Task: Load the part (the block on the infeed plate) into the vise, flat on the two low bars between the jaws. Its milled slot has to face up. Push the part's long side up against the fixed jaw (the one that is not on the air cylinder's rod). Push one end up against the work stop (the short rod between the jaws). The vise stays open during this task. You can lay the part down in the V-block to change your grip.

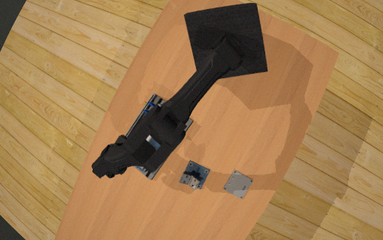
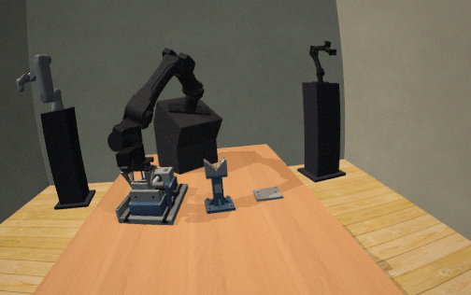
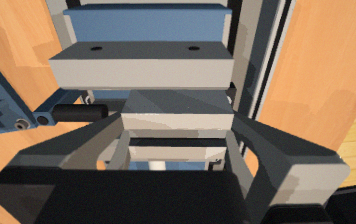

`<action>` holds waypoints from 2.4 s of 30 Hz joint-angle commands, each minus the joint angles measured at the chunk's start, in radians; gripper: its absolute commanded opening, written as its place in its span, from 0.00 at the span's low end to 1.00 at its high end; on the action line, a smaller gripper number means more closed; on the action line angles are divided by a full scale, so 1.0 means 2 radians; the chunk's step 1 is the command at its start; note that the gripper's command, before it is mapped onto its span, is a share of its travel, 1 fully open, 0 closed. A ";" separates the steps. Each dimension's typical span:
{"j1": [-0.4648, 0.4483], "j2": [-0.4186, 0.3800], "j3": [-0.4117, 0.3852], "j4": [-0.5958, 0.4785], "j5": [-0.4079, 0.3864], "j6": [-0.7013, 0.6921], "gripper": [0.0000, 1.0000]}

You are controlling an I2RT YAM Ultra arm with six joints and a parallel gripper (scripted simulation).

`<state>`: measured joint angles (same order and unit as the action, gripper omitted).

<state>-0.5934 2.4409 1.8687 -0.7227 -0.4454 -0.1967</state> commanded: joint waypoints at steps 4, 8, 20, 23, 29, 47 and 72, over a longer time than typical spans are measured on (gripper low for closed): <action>-0.005 -0.013 0.012 0.005 0.002 0.004 0.00; -0.005 -0.013 0.013 0.004 0.002 0.004 0.00; -0.005 -0.013 0.013 0.004 0.002 0.004 0.00; -0.005 -0.013 0.013 0.004 0.002 0.004 0.00; -0.005 -0.013 0.013 0.004 0.002 0.004 0.00; -0.005 -0.013 0.013 0.004 0.002 0.004 0.74; -0.005 -0.013 0.013 0.004 0.002 0.004 0.74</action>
<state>-0.5934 2.4413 1.8687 -0.7223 -0.4454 -0.1963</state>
